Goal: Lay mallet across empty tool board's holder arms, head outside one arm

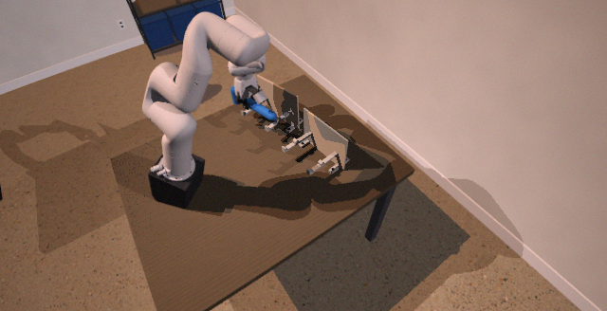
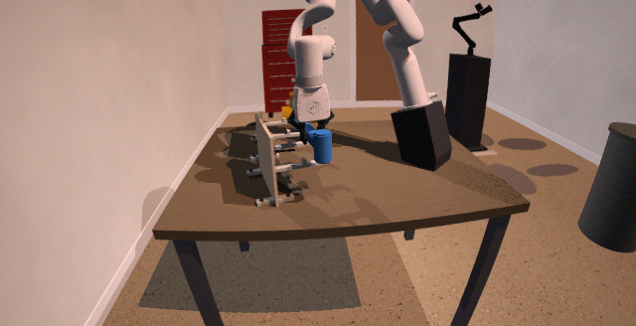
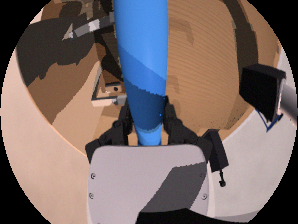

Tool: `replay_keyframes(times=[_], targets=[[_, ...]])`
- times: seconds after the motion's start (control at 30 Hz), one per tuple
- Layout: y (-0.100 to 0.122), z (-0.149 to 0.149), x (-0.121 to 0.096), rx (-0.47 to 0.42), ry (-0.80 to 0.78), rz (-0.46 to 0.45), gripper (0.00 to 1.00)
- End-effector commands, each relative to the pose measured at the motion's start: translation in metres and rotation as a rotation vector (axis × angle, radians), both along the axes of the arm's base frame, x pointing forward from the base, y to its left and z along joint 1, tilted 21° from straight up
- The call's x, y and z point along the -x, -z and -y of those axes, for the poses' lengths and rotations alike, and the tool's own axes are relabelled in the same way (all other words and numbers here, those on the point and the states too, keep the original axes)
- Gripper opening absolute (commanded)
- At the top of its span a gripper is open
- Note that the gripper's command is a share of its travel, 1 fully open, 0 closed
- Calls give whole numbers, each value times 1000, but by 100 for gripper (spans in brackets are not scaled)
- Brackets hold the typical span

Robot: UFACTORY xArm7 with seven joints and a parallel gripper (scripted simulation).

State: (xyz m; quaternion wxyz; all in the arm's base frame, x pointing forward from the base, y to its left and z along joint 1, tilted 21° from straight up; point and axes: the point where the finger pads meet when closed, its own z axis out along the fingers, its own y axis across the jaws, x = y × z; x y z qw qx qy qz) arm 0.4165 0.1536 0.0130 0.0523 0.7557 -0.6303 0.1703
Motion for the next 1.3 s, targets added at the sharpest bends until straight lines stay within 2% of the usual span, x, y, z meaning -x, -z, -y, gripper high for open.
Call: replay_keyframes(times=[0.0, 0.57, 1.03, 1.07, 1.27], targets=[[29, 5, -11, -2, -4, 12, 0], [42, 10, -14, -2, -4, 12, 0], [42, 10, -14, -2, -4, 12, 0], [42, 10, -14, -2, -4, 12, 100], [42, 10, -14, -2, -4, 12, 100]])
